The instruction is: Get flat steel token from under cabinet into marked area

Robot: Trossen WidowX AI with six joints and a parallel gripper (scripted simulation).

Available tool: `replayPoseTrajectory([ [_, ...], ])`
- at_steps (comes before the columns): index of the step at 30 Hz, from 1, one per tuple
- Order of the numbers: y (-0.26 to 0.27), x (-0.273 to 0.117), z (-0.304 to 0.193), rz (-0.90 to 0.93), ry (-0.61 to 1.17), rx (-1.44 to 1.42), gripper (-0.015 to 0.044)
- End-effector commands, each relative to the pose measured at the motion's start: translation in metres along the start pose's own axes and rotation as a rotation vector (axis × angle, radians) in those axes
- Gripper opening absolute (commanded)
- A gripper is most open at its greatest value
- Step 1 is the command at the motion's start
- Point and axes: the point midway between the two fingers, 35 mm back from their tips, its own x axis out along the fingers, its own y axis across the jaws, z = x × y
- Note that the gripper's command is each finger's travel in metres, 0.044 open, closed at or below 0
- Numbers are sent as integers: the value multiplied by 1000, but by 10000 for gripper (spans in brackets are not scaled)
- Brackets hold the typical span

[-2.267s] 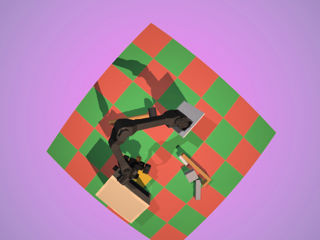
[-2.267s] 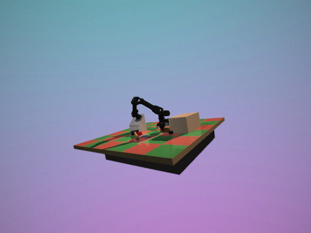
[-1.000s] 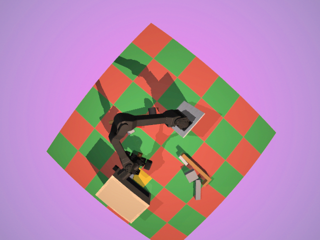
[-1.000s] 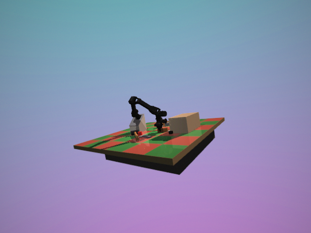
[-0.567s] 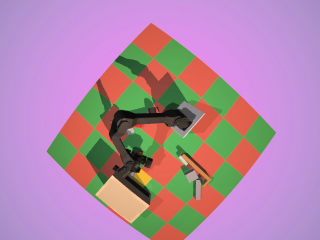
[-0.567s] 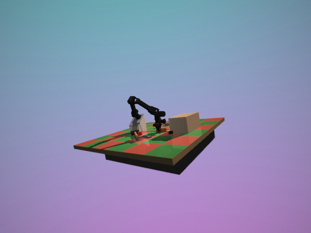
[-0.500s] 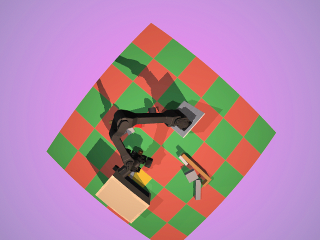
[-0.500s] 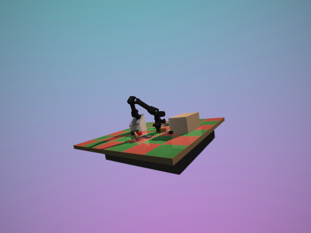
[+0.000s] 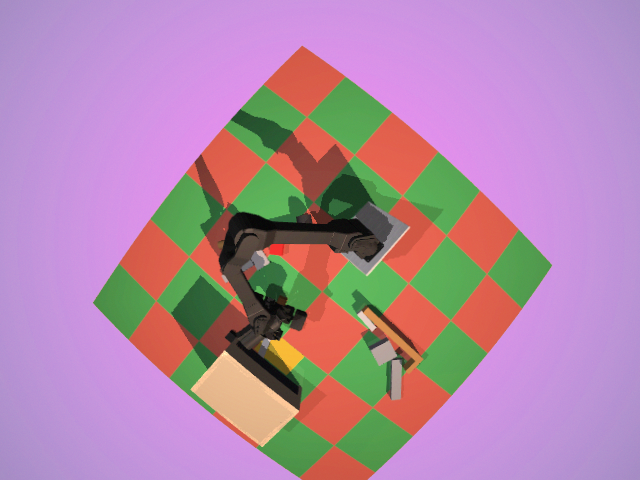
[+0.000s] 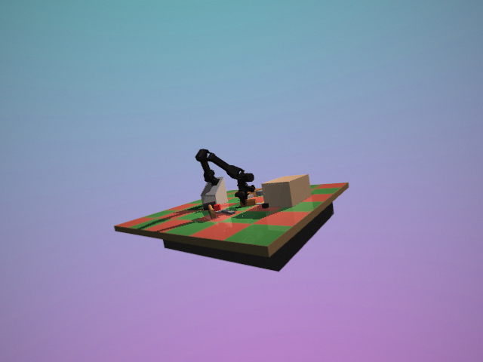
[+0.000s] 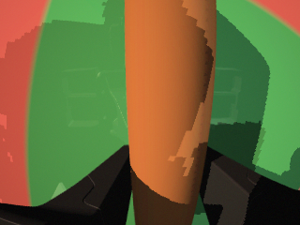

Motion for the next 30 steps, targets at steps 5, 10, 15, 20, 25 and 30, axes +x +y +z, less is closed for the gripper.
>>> replayPoseTrajectory([
  [5, 1, 1, -12, 6, 4, -7, 0],
  [10, 0, 1, -18, 6, 4, -7, 0],
  [15, -1, 1, -24, 6, 4, -7, 0],
  [20, -1, 1, -30, 6, 4, -7, 0],
  [25, -2, 1, -36, 6, 5, -8, 0],
  [30, -3, 1, -42, 6, 5, -8, 0],
])
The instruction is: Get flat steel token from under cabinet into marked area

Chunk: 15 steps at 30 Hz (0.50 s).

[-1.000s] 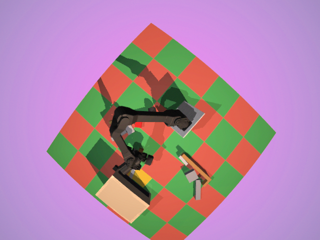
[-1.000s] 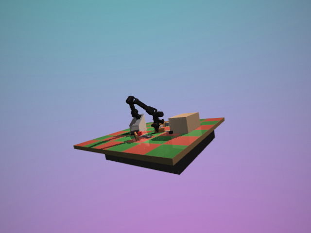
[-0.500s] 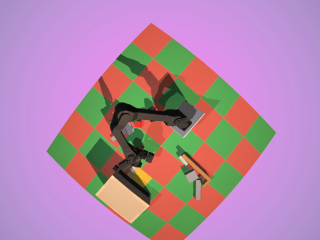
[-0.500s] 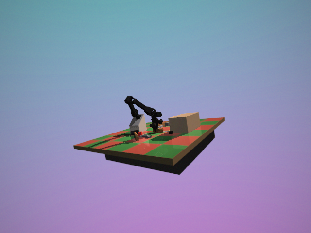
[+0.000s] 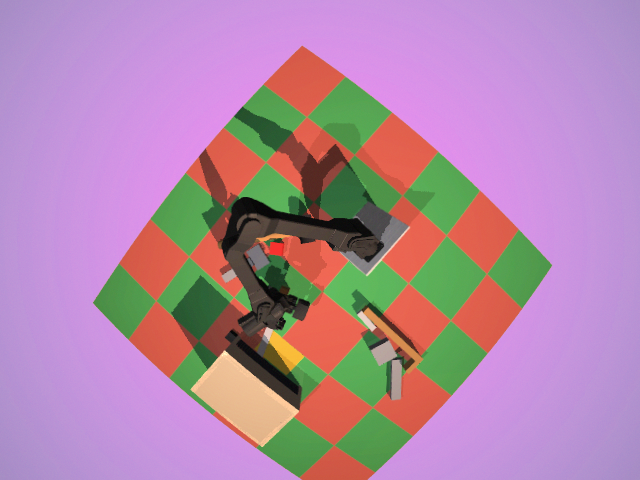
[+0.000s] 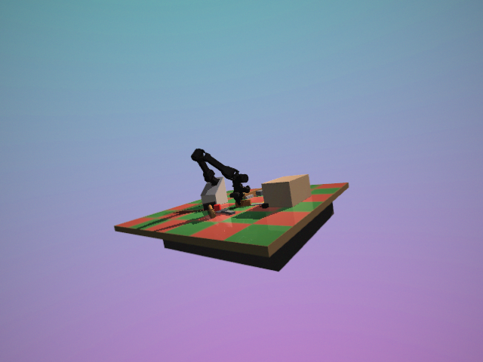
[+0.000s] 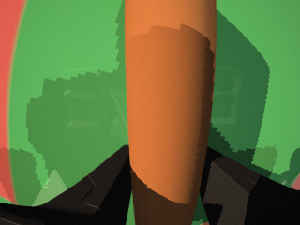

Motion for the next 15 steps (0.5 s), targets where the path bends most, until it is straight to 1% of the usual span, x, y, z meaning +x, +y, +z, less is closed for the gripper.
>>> replayPoseTrajectory([
  [1, 1, 1, -8, 6, 3, -6, 0],
  [15, -1, 1, -26, 6, 4, -7, 0],
])
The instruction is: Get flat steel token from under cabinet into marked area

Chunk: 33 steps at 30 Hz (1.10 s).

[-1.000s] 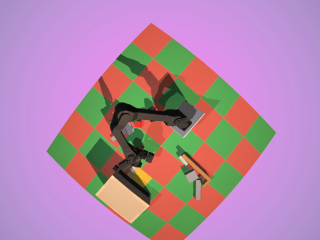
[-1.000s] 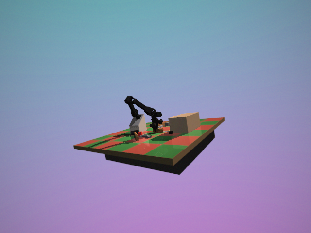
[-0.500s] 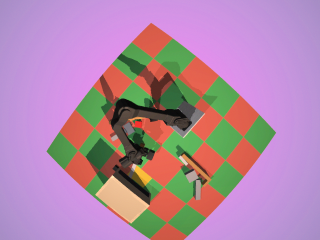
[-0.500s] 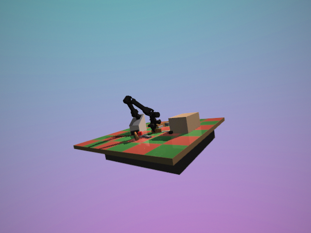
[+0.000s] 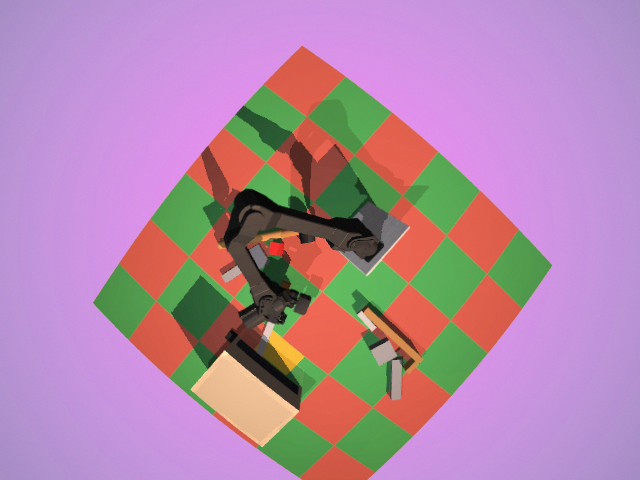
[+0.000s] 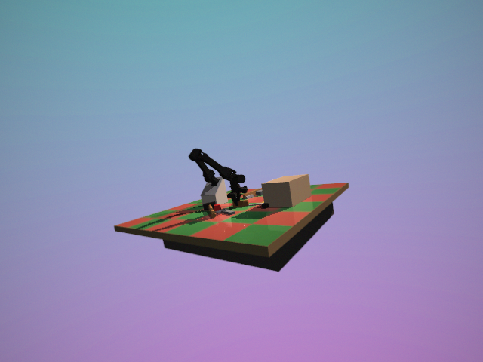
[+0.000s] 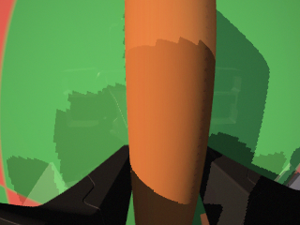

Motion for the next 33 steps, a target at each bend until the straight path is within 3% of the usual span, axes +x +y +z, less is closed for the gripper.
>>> replayPoseTrajectory([
  [1, 2, 1, -8, 7, 3, -6, 0],
  [33, -5, 1, -50, 7, 5, -8, 0],
])
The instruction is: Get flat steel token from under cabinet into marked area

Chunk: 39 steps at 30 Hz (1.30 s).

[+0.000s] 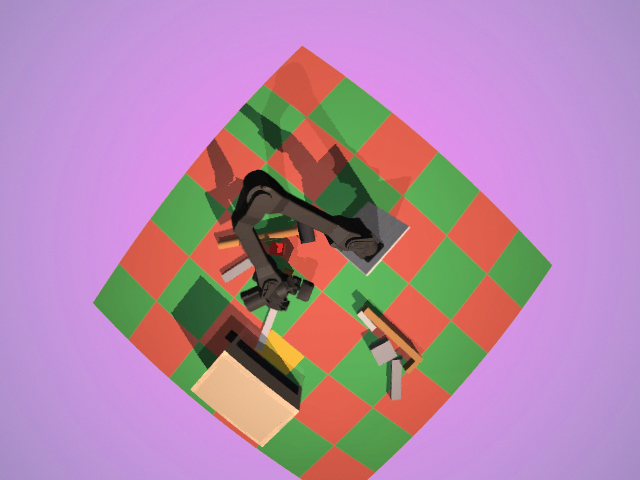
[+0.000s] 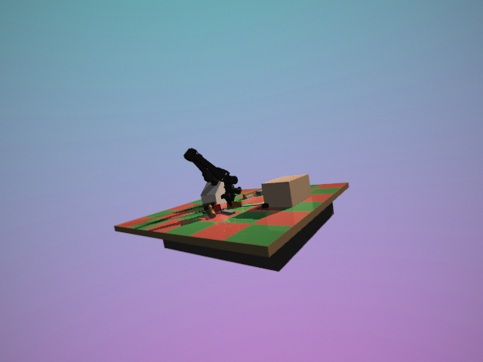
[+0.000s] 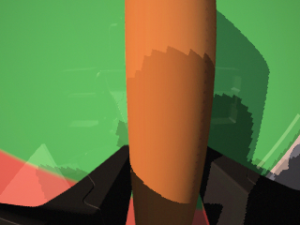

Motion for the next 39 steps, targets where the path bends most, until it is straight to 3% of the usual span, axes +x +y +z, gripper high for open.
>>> replayPoseTrajectory([
  [1, 1, 1, -8, 8, 2, -6, 0],
  [39, 1, -3, -4, 8, 1, -211, 0],
])
